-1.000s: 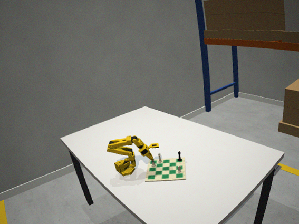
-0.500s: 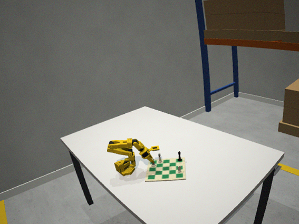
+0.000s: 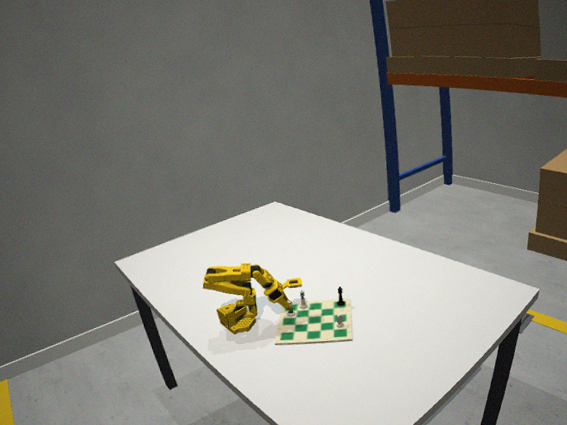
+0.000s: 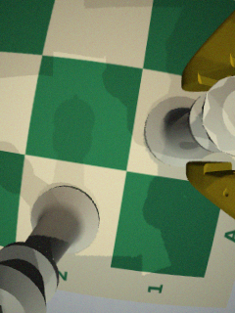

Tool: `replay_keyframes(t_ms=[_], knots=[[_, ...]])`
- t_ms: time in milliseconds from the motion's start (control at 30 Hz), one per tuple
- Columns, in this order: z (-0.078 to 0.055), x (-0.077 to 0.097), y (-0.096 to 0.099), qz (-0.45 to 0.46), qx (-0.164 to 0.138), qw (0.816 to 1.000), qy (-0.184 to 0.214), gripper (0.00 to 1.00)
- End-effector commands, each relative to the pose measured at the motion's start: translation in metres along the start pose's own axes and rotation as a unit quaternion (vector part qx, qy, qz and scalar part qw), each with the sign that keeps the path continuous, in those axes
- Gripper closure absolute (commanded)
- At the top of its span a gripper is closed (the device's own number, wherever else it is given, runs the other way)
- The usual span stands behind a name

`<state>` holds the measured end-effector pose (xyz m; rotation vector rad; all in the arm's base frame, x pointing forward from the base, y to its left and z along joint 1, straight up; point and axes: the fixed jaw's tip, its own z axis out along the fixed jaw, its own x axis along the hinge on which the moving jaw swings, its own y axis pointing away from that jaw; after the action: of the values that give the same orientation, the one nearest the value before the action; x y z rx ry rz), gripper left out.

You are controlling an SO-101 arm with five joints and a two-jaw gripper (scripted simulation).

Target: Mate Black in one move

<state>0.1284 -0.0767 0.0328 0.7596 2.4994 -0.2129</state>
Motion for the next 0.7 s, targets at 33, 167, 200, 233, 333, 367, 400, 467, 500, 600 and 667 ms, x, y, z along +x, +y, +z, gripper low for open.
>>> replay_keyframes(t_ms=[33, 167, 200, 233, 333, 367, 400, 467, 500, 600, 667], knots=[[0.0019, 0.0040, 0.0017, 0.000, -0.003, 1.000, 0.003, 0.88], [0.0019, 0.0040, 0.0017, 0.000, -0.003, 1.000, 0.003, 0.88], [0.0019, 0.0040, 0.0017, 0.000, -0.003, 1.000, 0.003, 0.88], [0.0019, 0.0040, 0.0016, 0.000, -0.003, 1.000, 0.003, 0.88], [0.0019, 0.0040, 0.0013, 0.000, -0.003, 1.000, 0.003, 0.88], [0.0019, 0.0040, 0.0013, 0.000, -0.003, 1.000, 0.003, 0.88], [0.0019, 0.0040, 0.0011, 0.000, -0.002, 1.000, 0.003, 0.88], [0.0019, 0.0040, 0.0004, 0.000, -0.001, 1.000, 0.003, 0.88], [0.0019, 0.0040, 0.0000, 0.000, 0.000, 1.000, 0.003, 0.88], [0.0020, 0.0040, -0.0010, 0.000, 0.001, 1.000, 0.003, 0.88], [0.0020, 0.0040, -0.0013, 0.000, 0.002, 1.000, 0.003, 0.88]])
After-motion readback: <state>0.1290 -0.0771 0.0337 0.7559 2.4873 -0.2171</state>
